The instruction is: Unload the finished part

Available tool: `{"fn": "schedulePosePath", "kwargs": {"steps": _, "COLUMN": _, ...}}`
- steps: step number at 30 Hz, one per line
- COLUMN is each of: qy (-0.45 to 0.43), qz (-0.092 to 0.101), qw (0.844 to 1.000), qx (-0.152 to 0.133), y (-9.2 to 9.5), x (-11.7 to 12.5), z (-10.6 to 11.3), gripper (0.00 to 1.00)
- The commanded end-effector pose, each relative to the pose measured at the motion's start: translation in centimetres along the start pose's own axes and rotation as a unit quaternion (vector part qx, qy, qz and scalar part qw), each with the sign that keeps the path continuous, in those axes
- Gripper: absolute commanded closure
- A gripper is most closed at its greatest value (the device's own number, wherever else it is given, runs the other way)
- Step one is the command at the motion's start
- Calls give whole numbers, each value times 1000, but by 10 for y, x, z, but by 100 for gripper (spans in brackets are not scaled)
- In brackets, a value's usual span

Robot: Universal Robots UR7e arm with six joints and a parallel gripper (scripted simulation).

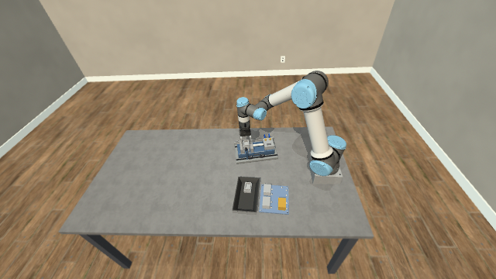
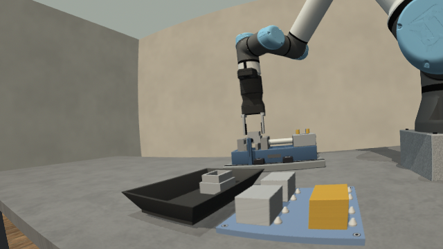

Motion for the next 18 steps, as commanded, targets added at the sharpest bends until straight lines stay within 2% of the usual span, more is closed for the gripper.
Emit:
{"fn": "schedulePosePath", "kwargs": {"steps": 1, "qy": 0, "qz": 1, "qw": 1000, "qx": 0, "y": 1, "x": 0, "z": 0, "gripper": 0}}
{"fn": "schedulePosePath", "kwargs": {"steps": 13, "qy": 0, "qz": 1, "qw": 1000, "qx": 0, "y": 1, "x": 0, "z": 0, "gripper": 0}}
{"fn": "schedulePosePath", "kwargs": {"steps": 14, "qy": 0, "qz": 1, "qw": 1000, "qx": 0, "y": 1, "x": 0, "z": 0, "gripper": 100}}
{"fn": "schedulePosePath", "kwargs": {"steps": 18, "qy": 0, "qz": 1, "qw": 1000, "qx": 0, "y": 1, "x": 0, "z": 0, "gripper": 100}}
Point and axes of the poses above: the point where the finger pads meet when closed, its own y axis back along the fingers, its own x axis across the jaws, z = x × y, the point moved 6 cm from there along y, back along the fingers, and after that the axes turned 7 degrees about -y, right-handed, at the moved point
